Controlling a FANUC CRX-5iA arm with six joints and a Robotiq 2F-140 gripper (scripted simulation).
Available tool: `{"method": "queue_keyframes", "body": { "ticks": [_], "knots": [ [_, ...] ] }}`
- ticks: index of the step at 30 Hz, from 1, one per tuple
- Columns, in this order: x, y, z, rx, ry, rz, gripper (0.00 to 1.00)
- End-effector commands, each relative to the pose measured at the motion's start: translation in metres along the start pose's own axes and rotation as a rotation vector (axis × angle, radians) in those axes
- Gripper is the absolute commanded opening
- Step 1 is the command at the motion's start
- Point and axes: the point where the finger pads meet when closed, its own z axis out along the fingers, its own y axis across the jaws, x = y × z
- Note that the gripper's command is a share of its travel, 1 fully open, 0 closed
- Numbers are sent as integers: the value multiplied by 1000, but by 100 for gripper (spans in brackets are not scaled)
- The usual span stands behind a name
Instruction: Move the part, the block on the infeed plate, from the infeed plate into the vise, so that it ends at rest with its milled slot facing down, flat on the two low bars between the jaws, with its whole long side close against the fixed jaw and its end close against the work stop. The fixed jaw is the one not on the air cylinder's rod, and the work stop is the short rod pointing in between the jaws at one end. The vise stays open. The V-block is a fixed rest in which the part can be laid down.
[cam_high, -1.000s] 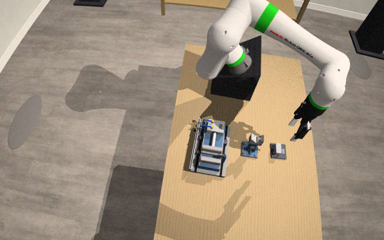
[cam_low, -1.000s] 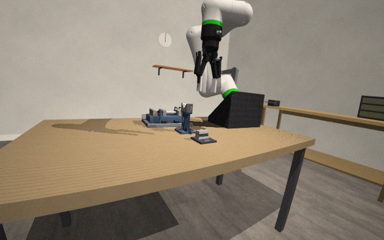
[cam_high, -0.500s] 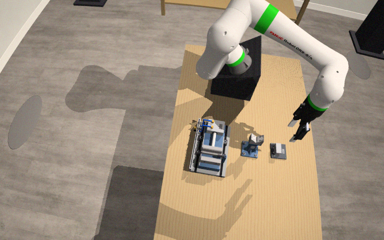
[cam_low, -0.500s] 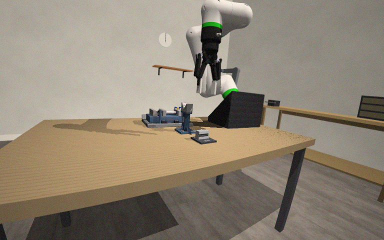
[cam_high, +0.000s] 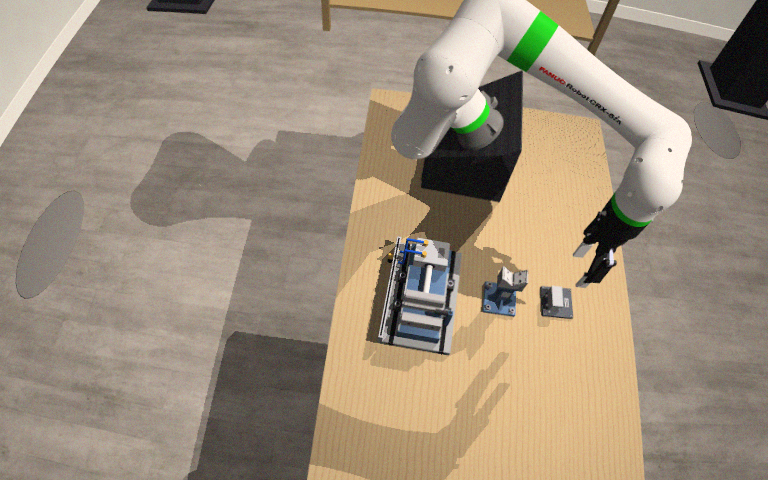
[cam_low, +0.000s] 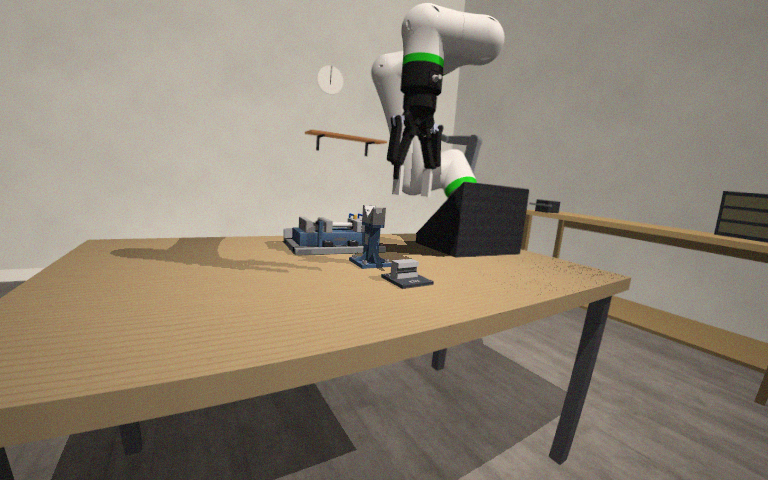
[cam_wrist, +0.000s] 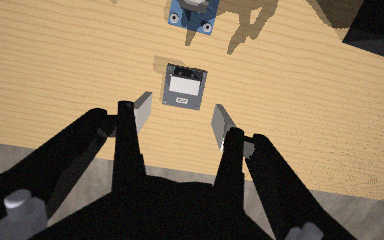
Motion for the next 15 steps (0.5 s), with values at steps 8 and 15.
{"method": "queue_keyframes", "body": {
  "ticks": [8, 15],
  "knots": [
    [0, 0, 16, 0, 0, 0, 51],
    [0, 0, 31, 0, 0, 0, 51]
  ]
}}
